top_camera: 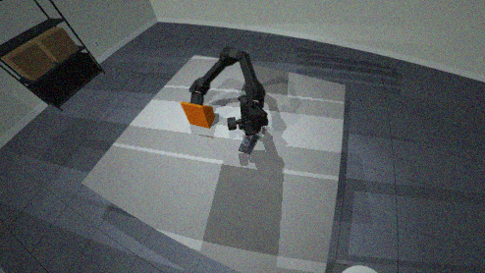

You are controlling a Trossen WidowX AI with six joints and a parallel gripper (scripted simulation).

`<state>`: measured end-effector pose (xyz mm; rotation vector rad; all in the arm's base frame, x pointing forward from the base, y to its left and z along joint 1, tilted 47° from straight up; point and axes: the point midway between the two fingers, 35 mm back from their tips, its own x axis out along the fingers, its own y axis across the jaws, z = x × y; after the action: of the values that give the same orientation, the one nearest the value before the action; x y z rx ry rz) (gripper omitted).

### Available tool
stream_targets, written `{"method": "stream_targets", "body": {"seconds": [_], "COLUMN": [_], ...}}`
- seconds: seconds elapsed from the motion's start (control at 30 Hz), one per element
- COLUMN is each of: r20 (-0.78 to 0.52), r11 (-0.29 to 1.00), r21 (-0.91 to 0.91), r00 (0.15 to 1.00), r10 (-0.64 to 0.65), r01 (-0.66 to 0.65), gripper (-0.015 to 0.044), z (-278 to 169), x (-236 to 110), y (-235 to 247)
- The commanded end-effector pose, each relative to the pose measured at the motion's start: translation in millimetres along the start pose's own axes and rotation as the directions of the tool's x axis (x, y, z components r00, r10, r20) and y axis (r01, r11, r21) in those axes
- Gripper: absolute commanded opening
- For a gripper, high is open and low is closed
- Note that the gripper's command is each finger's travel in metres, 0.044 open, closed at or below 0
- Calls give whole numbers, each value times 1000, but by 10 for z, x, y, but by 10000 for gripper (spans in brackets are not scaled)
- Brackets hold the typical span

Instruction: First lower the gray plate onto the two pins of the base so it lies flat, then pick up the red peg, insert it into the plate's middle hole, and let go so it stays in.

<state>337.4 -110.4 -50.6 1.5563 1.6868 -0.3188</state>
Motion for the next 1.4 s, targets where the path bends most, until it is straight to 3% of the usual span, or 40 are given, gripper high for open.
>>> {"method": "stream_targets", "body": {"seconds": [0.0,1.37], "r20": [0,0], "r11": [1000,1000], "r21": [-2,-2], "r00": [1000,1000], "r10": [-4,-2], "r01": [4,2], "gripper": [0,0], "z": [1,23], "x": [0,127], "y": [-4,-12]}}
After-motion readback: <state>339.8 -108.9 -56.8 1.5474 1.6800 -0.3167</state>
